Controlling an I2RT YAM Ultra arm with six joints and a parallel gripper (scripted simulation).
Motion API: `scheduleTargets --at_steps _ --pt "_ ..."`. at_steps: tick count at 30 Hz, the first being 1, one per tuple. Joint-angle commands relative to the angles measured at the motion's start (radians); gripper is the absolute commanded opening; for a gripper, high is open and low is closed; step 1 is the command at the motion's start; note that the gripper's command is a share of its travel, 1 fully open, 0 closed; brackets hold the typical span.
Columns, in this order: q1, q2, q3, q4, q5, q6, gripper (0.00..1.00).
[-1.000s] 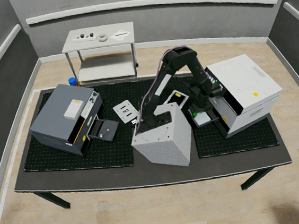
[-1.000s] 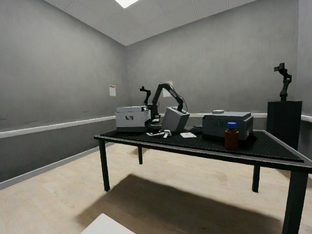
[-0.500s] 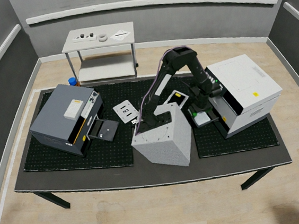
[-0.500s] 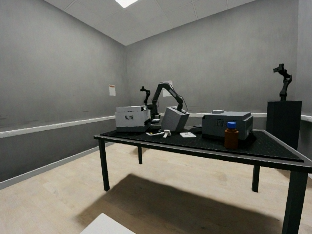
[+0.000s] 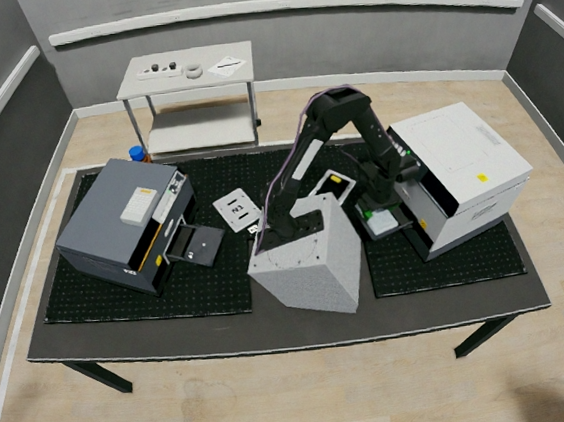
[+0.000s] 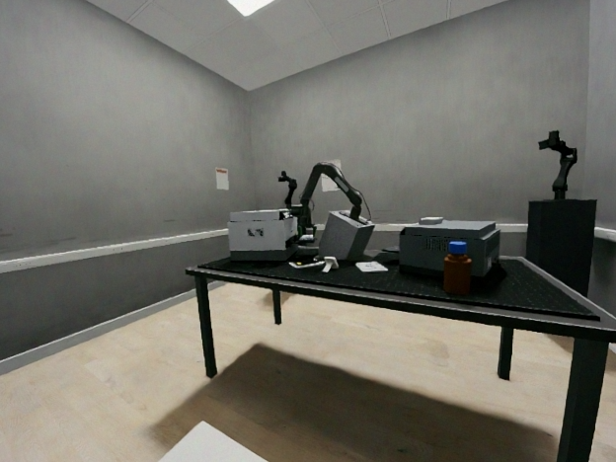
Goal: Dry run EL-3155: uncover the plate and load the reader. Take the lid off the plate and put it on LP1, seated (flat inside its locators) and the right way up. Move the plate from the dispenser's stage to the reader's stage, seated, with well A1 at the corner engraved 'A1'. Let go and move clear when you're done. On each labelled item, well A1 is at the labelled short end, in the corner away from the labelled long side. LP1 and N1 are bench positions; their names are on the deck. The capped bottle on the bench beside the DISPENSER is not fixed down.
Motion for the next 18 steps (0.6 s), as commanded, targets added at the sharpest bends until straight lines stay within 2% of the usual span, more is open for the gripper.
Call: scheduleTargets --at_steps 1,18 --pt "-0.015 0.016 0.018 0.013 -0.007 -0.005 0.86" --pt "0.005 0.029 -0.031 0.042 -0.012 0.011 0.86"
